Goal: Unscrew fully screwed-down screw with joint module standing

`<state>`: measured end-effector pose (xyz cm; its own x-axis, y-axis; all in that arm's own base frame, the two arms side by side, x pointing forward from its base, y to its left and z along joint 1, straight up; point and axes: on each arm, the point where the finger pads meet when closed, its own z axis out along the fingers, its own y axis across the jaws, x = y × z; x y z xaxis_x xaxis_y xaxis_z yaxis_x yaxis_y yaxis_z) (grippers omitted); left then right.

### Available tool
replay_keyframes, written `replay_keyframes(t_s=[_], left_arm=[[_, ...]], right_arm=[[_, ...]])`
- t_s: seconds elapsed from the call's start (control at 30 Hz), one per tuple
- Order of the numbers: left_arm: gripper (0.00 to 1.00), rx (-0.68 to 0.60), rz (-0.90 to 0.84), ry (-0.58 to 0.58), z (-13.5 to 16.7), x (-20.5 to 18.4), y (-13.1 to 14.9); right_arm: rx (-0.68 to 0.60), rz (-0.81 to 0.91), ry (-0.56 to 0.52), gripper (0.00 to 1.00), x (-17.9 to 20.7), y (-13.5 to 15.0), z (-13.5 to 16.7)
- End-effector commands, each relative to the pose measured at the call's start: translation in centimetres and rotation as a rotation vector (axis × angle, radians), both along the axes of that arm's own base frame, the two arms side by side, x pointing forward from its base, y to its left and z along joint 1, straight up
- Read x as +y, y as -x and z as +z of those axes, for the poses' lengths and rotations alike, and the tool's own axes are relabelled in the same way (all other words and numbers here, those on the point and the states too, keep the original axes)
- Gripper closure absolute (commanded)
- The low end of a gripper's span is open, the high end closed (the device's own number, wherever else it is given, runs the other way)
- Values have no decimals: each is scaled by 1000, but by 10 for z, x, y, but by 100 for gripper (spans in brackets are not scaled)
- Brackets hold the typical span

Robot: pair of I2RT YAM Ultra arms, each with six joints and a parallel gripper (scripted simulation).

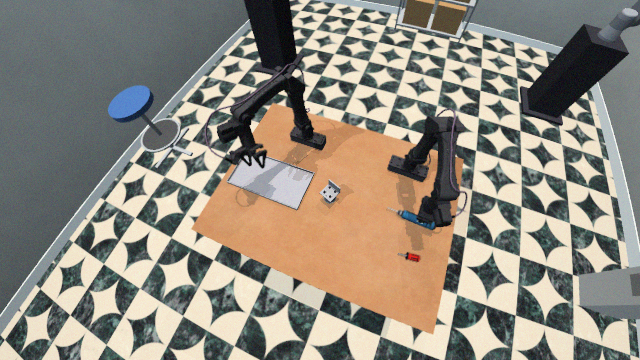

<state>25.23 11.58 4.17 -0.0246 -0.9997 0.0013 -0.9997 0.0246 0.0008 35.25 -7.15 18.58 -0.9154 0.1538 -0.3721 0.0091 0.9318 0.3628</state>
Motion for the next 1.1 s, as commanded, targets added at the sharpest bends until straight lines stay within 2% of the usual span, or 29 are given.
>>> replay_keyframes(t_s=[0.0,0.13,0.23,0.3,0.33,0.7,0.8,0.87,0.9,1.07], left_arm=[[35,-56,-23,-42,15,5,-14],[35,-56,-23,-42,15,5,-14],[35,-56,-23,-42,15,5,-14],[35,-56,-23,-42,15,5,-14],[35,-56,-23,-42,15,5,-14],[35,-56,-23,-42,15,5,-14],[35,-56,-23,-42,15,5,-14],[35,-56,-23,-42,15,5,-14],[35,-56,-23,-42,15,5,-14],[35,-56,-23,-42,15,5,-14]], right_arm=[[-96,141,-25,14,24,-9,3],[-122,256,-57,14,46,-14,-9],[-177,244,-26,14,38,-20,11],[-177,244,-26,14,38,-20,11],[-168,285,-46,14,52,-12,2],[-286,577,-134,14,110,-11,-20],[-330,570,-106,14,104,-18,-5],[-330,570,-106,14,104,-18,-5],[-334,605,-122,14,116,-8,-9],[-413,726,-158,14,141,-1,-13]])
